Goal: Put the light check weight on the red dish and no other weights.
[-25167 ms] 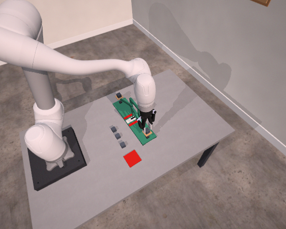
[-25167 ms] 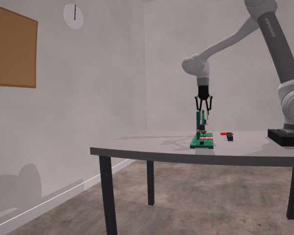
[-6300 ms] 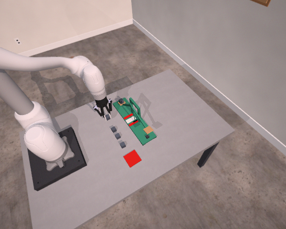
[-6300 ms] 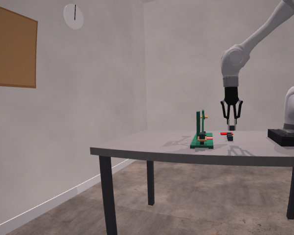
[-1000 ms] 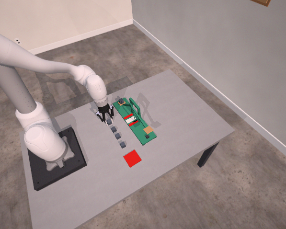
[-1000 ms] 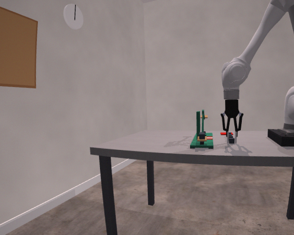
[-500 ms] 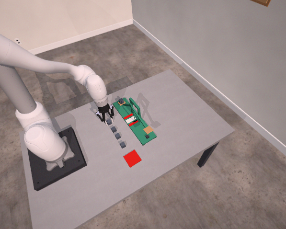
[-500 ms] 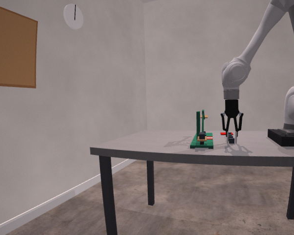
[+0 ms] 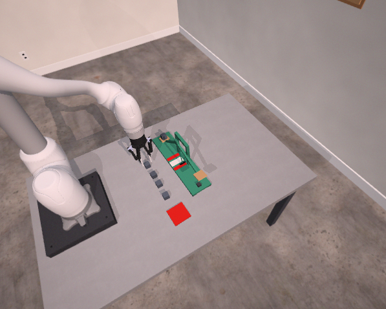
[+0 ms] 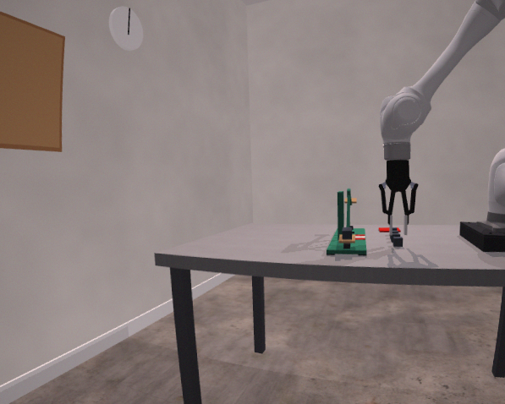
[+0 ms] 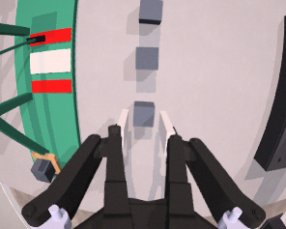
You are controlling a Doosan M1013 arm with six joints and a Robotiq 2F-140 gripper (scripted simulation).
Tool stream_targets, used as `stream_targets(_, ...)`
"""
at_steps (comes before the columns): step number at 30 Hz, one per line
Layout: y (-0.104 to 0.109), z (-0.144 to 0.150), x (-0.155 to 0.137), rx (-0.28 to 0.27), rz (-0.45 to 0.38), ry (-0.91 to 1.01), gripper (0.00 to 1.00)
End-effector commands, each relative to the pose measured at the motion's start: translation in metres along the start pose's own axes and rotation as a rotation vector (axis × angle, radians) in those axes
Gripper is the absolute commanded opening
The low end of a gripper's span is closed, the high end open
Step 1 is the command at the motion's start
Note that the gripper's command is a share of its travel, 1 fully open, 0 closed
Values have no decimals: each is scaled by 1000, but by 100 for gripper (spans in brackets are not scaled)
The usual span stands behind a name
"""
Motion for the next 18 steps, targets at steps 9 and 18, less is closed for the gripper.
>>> stream_targets(9,50,0,0,0,0,0,35)
stream_targets(18,53,0,0,0,0,0,100)
Point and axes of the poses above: the point where the finger pads meet when closed, its own y axis back along the fingers, its own z axis across the jaws, x = y × z, the point moved 10 cm from there along y, back along the fingers, and after that the axes turned 3 degrees about -y, right-handed, at the moved point
